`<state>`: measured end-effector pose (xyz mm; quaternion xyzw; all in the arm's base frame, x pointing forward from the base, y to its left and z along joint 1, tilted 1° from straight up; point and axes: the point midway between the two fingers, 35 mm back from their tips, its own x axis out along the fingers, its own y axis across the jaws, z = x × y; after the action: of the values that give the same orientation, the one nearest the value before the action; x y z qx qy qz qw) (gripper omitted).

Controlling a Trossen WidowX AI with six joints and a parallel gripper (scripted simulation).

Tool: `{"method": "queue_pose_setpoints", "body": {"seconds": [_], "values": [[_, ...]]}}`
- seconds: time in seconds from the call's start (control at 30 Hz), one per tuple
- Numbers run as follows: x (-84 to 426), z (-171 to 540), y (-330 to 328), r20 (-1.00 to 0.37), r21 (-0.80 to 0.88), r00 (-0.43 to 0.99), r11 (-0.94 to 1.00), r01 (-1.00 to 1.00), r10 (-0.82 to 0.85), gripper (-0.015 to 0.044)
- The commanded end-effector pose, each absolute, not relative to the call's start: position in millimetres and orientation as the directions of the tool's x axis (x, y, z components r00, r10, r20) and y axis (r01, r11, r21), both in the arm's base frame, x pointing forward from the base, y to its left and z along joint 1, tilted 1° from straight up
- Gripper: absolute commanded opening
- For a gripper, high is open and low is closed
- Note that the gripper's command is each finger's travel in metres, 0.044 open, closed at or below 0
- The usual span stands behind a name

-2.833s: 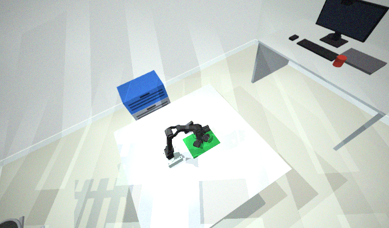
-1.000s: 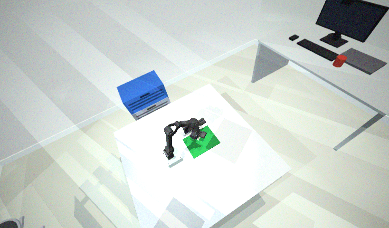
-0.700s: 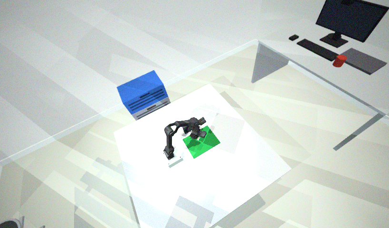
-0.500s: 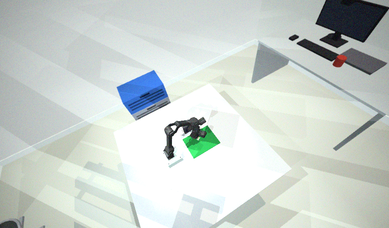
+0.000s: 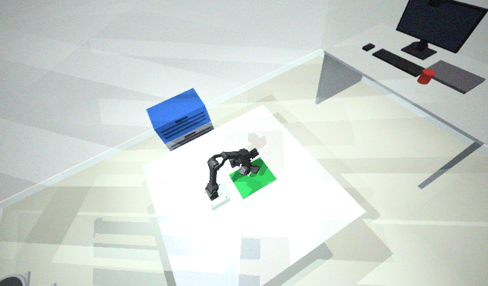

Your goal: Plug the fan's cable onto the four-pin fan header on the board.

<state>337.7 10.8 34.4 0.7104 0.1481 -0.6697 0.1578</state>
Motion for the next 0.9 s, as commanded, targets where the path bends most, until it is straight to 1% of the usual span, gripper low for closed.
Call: {"method": "queue_pose_setpoints", "body": {"seconds": [0.0, 0.87], "values": [[337.0, 33.3, 10.3, -0.998, 0.029, 0.058, -0.906, 0.423, -0.004, 0.0], [337.6, 28.6, 9.8, -0.998, 0.029, 0.058, -0.903, 0.429, -0.004, 0.0]]}}
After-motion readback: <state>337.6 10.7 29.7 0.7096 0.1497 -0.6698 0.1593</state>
